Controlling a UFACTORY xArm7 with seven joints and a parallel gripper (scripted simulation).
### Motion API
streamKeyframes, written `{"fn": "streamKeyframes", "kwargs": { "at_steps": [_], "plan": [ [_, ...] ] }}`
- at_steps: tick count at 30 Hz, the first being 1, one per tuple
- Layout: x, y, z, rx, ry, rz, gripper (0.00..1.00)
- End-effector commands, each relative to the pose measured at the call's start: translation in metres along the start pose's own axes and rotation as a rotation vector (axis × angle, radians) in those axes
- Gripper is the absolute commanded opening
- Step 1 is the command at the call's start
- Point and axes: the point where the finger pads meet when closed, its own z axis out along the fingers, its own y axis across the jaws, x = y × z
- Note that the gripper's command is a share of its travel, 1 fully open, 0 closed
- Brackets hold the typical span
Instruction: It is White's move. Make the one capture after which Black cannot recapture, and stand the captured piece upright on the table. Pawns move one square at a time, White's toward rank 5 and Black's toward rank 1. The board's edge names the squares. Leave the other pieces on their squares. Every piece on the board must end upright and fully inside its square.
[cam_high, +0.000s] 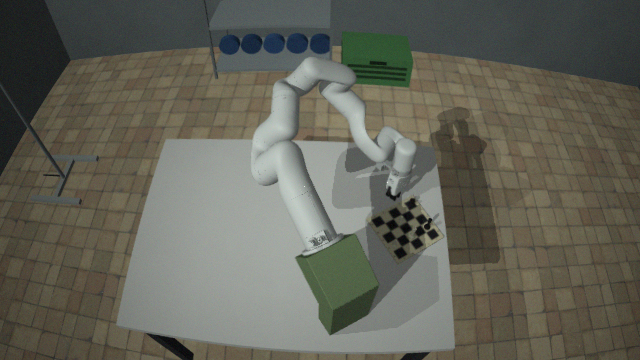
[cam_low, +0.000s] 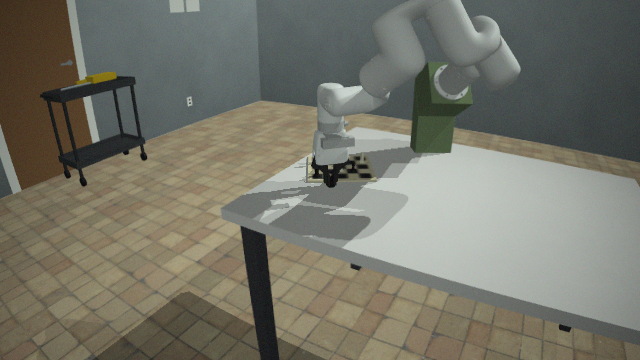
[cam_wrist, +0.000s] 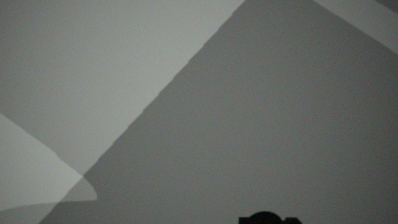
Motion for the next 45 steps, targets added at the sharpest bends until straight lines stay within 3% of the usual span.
{"fn": "streamKeyframes", "kwargs": {
  "at_steps": [1, 3, 4, 6, 7, 22, 45],
  "plan": [
    [-0.001, 0.001, -0.001, -0.003, -0.001, 0.0, 0.23],
    [-0.001, 0.001, -0.001, -0.003, -0.001, 0.0, 0.23],
    [-0.001, 0.001, -0.001, -0.003, -0.001, 0.0, 0.31],
    [-0.001, 0.001, -0.001, -0.003, -0.001, 0.0, 0.31],
    [-0.001, 0.001, -0.001, -0.003, -0.001, 0.0, 0.39],
    [-0.001, 0.001, -0.005, -0.003, -0.001, 0.0, 0.39],
    [0.0, 0.001, -0.09, -0.003, -0.001, 0.0, 0.39]
  ]
}}
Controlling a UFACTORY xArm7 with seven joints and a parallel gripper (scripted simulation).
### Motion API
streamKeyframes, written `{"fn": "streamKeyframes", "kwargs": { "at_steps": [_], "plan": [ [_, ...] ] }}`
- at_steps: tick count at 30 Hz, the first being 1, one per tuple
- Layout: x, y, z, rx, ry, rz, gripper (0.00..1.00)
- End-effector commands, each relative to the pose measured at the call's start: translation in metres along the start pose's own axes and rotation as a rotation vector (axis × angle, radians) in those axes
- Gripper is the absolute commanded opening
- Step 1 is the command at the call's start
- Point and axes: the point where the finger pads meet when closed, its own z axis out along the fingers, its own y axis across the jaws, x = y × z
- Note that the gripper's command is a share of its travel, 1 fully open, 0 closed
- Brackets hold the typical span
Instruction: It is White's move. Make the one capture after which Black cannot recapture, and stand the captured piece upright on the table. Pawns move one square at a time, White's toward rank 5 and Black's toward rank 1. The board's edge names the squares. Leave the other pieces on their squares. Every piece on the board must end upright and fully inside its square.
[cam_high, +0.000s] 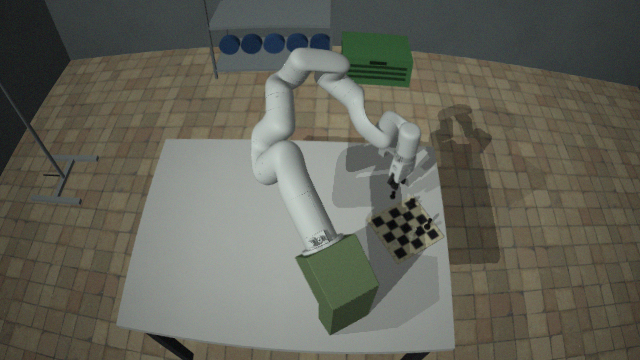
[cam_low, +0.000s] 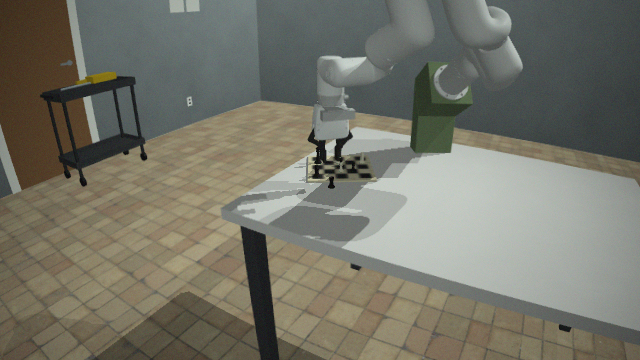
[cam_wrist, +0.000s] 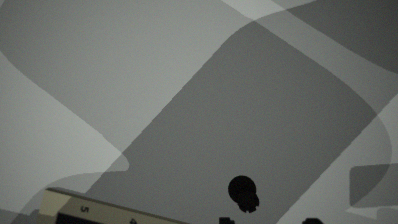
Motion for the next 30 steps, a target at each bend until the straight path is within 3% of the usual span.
{"fn": "streamKeyframes", "kwargs": {
  "at_steps": [1, 6, 7, 30],
  "plan": [
    [-0.0001, 0.0006, -0.0133, -0.002, -0.001, 0.0, 0.39],
    [-0.0001, 0.0006, -0.014, -0.002, -0.001, 0.0, 0.39],
    [-0.0001, 0.0006, -0.014, -0.002, -0.001, 0.0, 1.0],
    [-0.0005, 0.0006, -0.0141, -0.002, -0.002, -0.005, 1.0]
  ]
}}
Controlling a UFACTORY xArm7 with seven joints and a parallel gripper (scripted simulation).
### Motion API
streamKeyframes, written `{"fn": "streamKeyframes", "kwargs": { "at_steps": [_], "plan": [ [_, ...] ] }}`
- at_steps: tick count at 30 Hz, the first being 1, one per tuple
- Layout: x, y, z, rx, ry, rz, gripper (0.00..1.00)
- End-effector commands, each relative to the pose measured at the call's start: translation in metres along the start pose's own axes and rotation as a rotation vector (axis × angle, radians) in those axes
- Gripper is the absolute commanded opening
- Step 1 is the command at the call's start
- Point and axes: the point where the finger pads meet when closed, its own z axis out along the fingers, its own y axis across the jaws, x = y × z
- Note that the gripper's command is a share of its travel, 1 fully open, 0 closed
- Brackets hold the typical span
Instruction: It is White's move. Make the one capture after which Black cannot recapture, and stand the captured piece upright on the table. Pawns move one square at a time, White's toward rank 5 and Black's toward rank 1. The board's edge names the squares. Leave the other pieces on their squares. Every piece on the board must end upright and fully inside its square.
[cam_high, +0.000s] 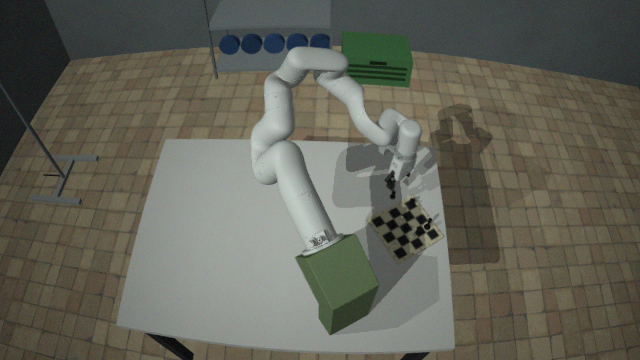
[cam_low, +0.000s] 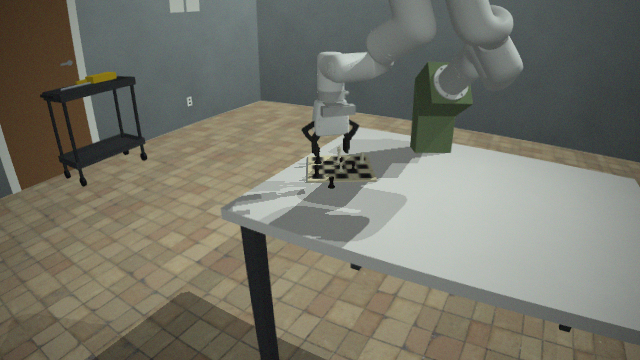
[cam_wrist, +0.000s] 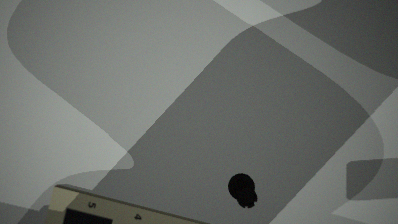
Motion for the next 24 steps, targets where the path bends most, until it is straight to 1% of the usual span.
{"fn": "streamKeyframes", "kwargs": {
  "at_steps": [1, 7, 10, 15, 22, 24],
  "plan": [
    [-0.002, 0.001, -0.002, -0.004, -0.002, -0.009, 1.0],
    [-0.005, 0.001, -0.003, -0.004, -0.003, -0.05, 1.0],
    [-0.009, -0.001, -0.003, -0.004, -0.004, -0.112, 1.0],
    [-0.021, -0.004, -0.005, -0.002, -0.007, -0.281, 1.0],
    [-0.046, -0.012, -0.009, 0.003, -0.012, -0.617, 1.0],
    [-0.046, -0.012, -0.009, 0.003, -0.012, -0.617, 1.0]
  ]
}}
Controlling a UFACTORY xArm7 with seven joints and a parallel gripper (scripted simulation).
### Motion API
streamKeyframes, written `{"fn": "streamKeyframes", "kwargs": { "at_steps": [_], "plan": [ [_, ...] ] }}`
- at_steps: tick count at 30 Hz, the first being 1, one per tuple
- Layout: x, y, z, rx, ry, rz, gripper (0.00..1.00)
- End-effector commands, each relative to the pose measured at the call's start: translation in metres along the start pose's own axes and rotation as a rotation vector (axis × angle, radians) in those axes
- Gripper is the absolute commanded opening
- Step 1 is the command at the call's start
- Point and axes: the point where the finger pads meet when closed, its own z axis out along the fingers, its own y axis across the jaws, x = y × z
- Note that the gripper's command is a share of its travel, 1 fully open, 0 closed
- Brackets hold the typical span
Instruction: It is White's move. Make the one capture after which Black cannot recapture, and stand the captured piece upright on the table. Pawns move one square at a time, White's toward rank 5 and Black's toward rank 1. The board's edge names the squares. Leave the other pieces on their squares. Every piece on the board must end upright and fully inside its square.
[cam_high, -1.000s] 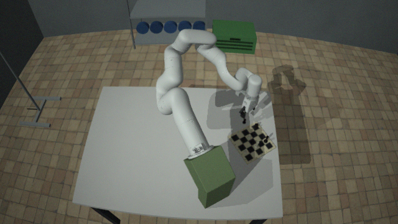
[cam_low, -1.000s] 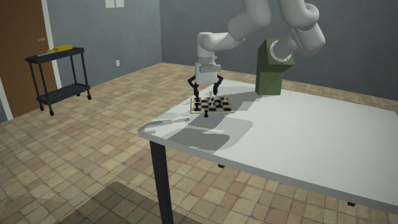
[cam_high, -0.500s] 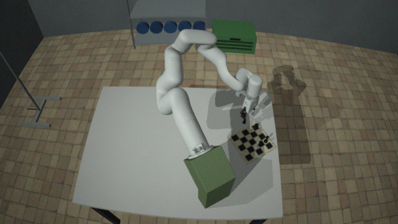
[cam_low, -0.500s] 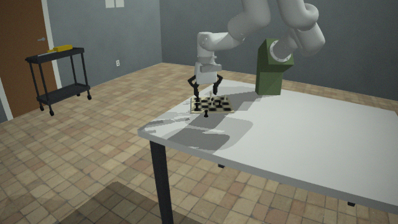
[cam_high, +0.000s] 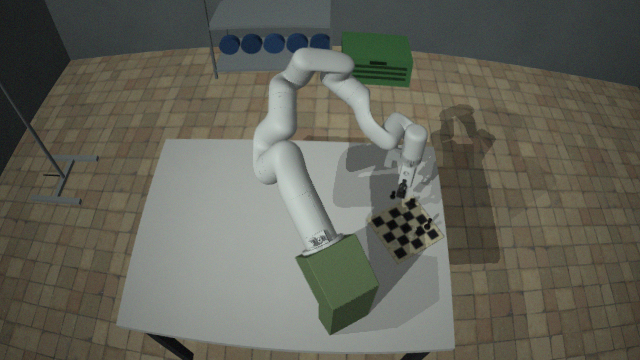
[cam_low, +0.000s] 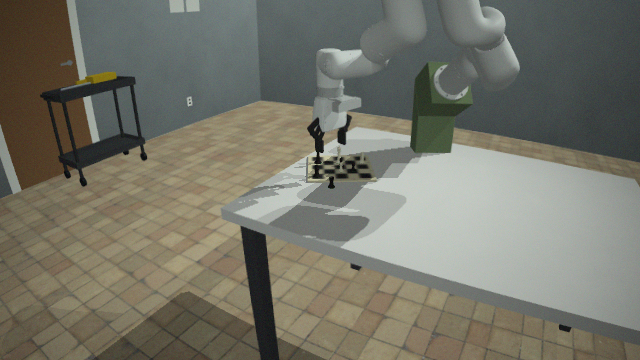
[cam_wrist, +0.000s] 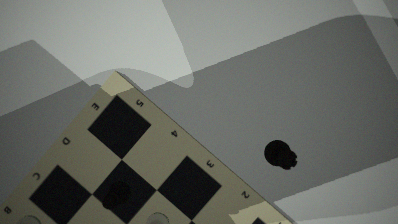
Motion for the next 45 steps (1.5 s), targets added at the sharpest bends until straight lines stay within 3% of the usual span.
{"fn": "streamKeyframes", "kwargs": {
  "at_steps": [1, 15, 17, 18, 28, 32, 34, 35, 45],
  "plan": [
    [-0.013, -0.01, -0.004, -0.024, -0.001, -0.25, 1.0],
    [-0.056, -0.065, -0.013, 0.009, -0.011, -0.849, 1.0],
    [-0.056, -0.065, -0.013, 0.009, -0.011, -0.849, 1.0],
    [-0.058, -0.069, -0.014, 0.012, -0.011, -0.971, 1.0],
    [-0.077, -0.102, -0.019, 0.025, -0.006, -1.376, 1.0],
    [-0.082, -0.111, -0.02, 0.026, -0.003, -1.545, 1.0],
    [-0.082, -0.111, -0.02, 0.026, -0.003, -1.545, 1.0],
    [-0.082, -0.113, -0.02, 0.021, -0.003, -1.669, 1.0],
    [-0.086, -0.12, -0.021, -0.015, -0.018, -2.081, 1.0]
  ]
}}
